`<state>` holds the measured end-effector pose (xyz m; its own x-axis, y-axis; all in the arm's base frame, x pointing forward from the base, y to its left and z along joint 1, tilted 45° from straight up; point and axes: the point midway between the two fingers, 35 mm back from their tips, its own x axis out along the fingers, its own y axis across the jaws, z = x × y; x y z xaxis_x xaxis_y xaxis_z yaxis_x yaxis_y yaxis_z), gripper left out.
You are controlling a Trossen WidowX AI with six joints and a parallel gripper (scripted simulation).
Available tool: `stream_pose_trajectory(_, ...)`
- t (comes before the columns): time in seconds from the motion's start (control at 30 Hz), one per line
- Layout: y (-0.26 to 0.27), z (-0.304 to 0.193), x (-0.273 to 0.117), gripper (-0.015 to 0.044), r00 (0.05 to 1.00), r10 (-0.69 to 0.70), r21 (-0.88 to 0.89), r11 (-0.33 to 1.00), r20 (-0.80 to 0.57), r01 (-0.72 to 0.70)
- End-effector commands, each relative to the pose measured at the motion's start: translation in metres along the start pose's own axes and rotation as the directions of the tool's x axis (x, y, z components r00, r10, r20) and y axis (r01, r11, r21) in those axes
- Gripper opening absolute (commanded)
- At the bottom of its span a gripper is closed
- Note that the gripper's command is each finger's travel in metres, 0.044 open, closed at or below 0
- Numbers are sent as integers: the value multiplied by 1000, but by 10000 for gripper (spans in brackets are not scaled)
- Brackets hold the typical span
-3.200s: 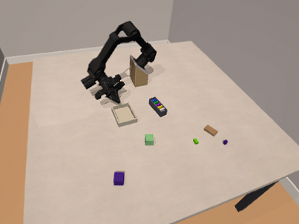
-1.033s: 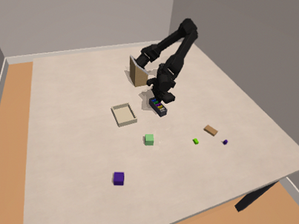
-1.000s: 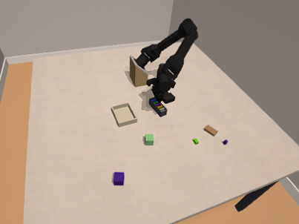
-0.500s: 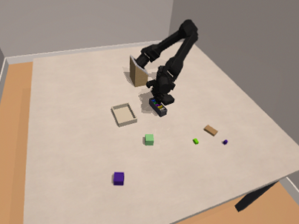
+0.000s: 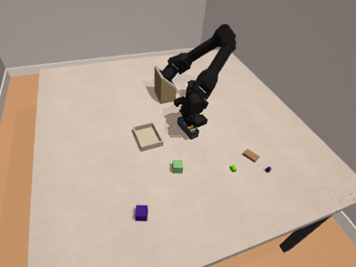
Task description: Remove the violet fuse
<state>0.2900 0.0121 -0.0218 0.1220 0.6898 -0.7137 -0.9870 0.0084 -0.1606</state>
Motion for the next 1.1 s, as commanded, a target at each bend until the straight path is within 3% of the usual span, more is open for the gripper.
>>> stream_pose_trajectory(0.0, 0, 0, 0, 67, 1000, 0, 0, 1000, 0, 0)
stream_pose_trajectory(0.33, 0, 0, 0, 1, 1000, 0, 0, 1000, 0, 0)
stream_pose_trajectory(1.07, 0, 0, -9, 0, 1000, 0, 2, 1000, -1, 0)
